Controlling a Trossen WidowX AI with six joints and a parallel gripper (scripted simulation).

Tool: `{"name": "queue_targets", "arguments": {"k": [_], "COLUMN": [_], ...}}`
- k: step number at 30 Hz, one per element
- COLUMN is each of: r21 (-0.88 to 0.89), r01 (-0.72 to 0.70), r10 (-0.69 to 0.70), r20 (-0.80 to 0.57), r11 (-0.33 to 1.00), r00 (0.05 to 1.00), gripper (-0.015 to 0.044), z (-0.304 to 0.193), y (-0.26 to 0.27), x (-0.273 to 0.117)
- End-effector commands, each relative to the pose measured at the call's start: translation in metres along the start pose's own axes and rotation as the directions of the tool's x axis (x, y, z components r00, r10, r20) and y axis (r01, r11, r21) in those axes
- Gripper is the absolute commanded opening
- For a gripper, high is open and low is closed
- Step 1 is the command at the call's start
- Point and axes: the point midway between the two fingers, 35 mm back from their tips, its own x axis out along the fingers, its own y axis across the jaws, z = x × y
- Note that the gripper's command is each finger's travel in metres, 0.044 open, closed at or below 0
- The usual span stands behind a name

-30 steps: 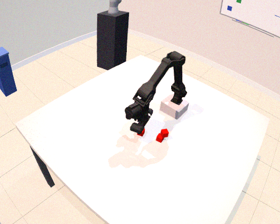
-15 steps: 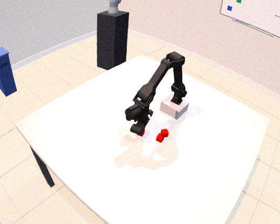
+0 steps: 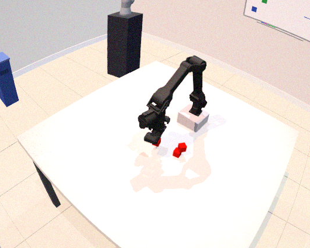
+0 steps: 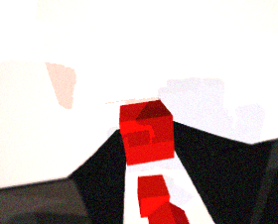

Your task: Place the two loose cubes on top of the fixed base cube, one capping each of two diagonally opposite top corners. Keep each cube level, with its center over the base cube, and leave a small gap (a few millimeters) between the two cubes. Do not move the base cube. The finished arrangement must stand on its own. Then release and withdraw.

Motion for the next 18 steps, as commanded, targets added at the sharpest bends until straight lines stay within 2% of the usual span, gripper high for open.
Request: {"name": "queue_targets", "arguments": {"k": [1,18], "r21": [-0.004,-0.004], "r01": [-0.013,-0.013], "r10": [0.013,0.013], "r20": [0.007,0.008], "r11": [1.000,1.000], "r00": [1.000,1.000], "gripper": [0.0105,0.0105], "z": [0.002,-0.001], "y": [0.004,0.000], "x": [-0.016,-0.071]}}
